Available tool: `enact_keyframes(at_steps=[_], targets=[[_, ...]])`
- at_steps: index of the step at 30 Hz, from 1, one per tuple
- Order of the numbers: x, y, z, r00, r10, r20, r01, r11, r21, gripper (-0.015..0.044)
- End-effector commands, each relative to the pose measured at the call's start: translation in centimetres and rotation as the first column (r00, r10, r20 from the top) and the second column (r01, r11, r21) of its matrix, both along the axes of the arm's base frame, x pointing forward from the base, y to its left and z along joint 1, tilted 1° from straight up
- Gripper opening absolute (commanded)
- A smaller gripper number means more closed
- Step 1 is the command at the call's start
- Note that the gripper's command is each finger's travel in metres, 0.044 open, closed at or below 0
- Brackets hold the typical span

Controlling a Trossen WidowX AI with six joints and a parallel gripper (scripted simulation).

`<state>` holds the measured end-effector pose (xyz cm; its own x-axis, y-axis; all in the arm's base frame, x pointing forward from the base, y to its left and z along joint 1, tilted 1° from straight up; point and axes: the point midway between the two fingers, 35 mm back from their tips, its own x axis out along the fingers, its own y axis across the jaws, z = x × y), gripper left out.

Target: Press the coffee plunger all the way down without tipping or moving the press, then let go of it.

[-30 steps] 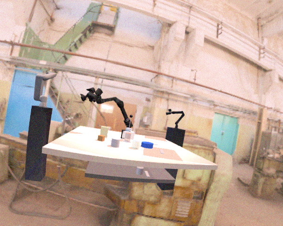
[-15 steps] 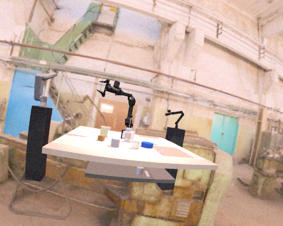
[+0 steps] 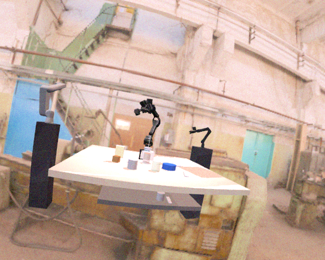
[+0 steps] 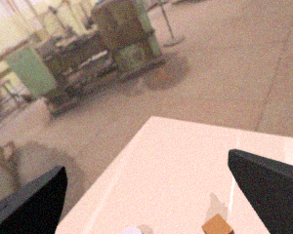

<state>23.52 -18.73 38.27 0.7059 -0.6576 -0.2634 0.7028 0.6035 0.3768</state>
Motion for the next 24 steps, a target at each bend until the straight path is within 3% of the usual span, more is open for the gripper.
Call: enact_keyframes(at_steps=[1, 9, 19, 24], targets=[[-1.8, 5.4, -3.2, 0.96, 0.221, -0.175, -0.23, 0.973, -0.034, 0.044], [-5.7, 14.5, -9.3, 0.7, 0.582, -0.414, -0.654, 0.755, -0.046, 0.044], [-6.3, 14.9, -14.9, 0.692, 0.589, -0.418, -0.663, 0.747, -0.045, 0.044], [-6.2, 14.8, -15.3, 0.69, 0.591, -0.418, -0.665, 0.745, -0.046, 0.044]])
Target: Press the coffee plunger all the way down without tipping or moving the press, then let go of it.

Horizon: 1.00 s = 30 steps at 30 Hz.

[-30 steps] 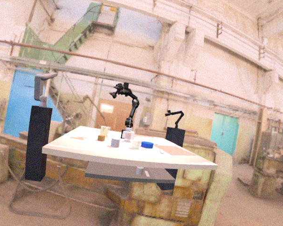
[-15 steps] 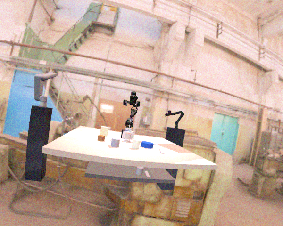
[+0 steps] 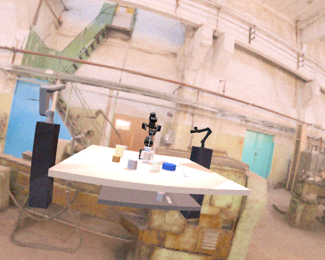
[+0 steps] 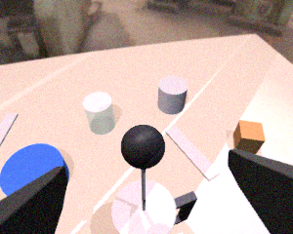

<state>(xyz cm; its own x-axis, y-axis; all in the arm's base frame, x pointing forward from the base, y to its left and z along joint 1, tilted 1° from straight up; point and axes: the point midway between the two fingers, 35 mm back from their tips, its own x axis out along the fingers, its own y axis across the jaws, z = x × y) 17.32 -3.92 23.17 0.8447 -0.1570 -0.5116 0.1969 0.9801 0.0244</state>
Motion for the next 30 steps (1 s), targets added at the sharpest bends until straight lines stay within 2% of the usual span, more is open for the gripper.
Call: enact_keyframes(at_steps=[1, 29, 30], targets=[[0.1, 0.0, -0.3, 1.0, 0.006, 0.008, -0.006, 1.0, -0.005, 0.044], [3.4, -0.6, -2.2, 1.0, 0.006, 0.011, -0.006, 1.0, -0.006, 0.044], [3.4, -0.6, -2.2, 1.0, 0.006, 0.011, -0.006, 1.0, -0.006, 0.0414]])
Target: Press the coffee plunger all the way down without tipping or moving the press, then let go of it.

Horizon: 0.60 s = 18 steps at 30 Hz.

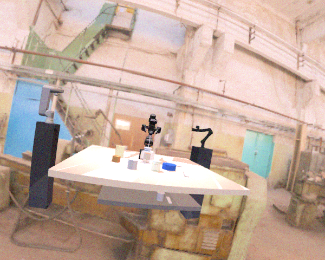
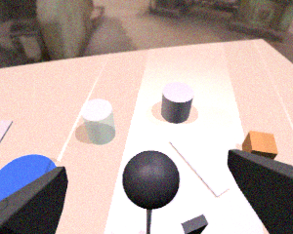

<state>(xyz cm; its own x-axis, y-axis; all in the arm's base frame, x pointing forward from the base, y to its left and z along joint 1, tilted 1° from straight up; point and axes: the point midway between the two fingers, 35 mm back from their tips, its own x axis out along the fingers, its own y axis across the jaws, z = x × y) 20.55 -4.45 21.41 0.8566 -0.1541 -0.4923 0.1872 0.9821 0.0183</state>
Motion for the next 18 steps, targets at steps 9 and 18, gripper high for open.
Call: enact_keyframes(at_steps=[9, 18], targets=[[0.21, -0.05, -0.46, 1.0, -0.004, -0.009, 0.004, 1.0, 0.005, 0.0177], [0.21, -0.05, -0.46, 1.0, -0.004, -0.009, 0.004, 1.0, 0.005, 0.0125]])
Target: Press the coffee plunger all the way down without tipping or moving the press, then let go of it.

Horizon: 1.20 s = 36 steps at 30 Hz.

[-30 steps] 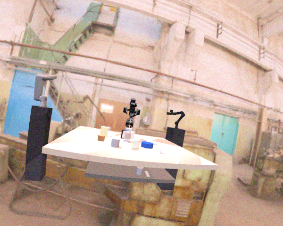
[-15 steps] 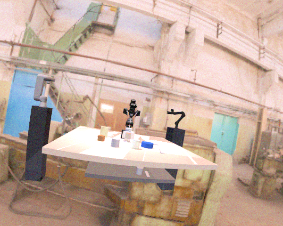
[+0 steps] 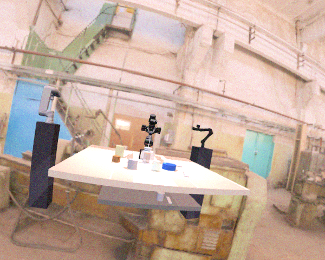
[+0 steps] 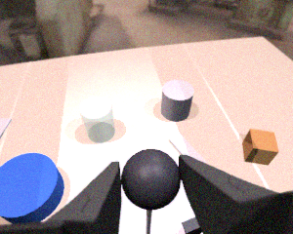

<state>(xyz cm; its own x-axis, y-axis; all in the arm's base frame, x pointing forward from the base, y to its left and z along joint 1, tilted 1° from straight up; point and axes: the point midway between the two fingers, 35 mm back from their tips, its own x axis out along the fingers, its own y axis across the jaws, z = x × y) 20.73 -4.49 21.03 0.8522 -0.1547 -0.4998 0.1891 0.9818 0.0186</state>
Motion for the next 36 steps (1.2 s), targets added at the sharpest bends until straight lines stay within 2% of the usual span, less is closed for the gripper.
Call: enact_keyframes(at_steps=[1, 36], targets=[[0.0, 0.0, -0.1, 1.0, -0.002, -0.001, 0.002, 1.0, 0.003, 0.0125], [0.4, 0.0, -5.0, 1.0, -0.002, -0.001, 0.002, 1.0, 0.003, 0.0125]])
